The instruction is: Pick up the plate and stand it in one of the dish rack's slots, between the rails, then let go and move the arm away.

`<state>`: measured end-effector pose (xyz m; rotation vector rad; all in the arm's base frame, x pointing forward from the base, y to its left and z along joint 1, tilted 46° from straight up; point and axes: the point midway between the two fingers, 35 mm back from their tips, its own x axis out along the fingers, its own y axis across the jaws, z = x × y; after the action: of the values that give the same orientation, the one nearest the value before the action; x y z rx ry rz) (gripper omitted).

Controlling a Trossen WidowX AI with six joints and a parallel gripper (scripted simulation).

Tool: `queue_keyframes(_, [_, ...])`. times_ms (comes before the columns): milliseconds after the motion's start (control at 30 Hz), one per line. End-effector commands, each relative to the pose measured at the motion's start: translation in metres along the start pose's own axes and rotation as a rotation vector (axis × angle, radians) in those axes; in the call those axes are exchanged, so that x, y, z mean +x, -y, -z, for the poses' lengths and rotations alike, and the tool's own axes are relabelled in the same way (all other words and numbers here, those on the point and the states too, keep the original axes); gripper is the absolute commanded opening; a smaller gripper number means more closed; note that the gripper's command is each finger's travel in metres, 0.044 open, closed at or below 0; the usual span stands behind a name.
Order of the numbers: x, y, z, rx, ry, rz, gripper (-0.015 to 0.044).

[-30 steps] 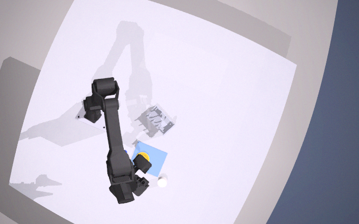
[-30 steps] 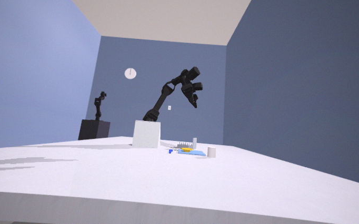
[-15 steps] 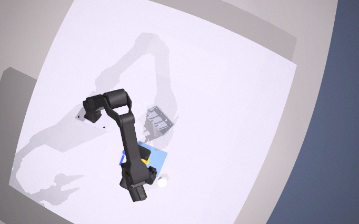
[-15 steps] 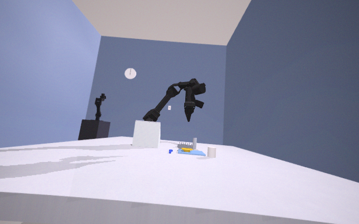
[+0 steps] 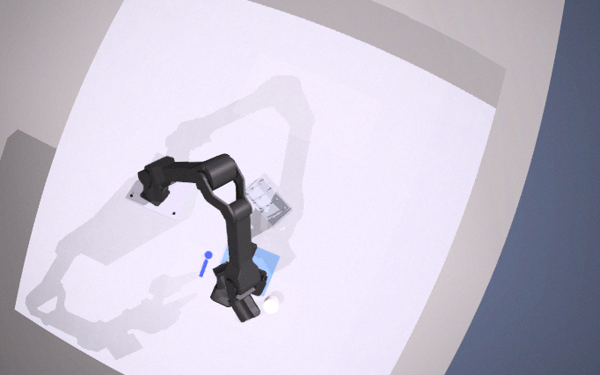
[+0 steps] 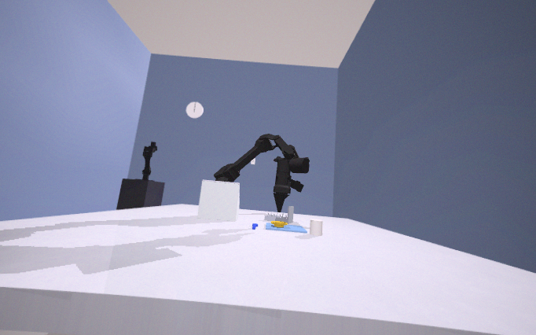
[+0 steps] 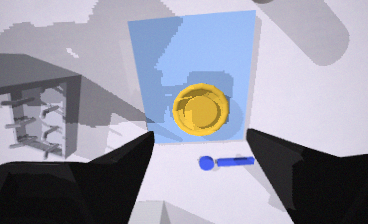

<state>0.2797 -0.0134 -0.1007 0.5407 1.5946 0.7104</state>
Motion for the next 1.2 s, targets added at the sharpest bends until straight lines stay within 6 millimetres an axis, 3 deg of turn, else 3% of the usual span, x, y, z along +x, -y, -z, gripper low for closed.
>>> queue_keyframes(0, [-0.003, 0.003, -0.003, 0.002, 0.034, 0.006, 0.04])
queue_keyframes(1167, [0.05, 0.004, -0.004, 0.002, 0.034, 0.004, 0.04])
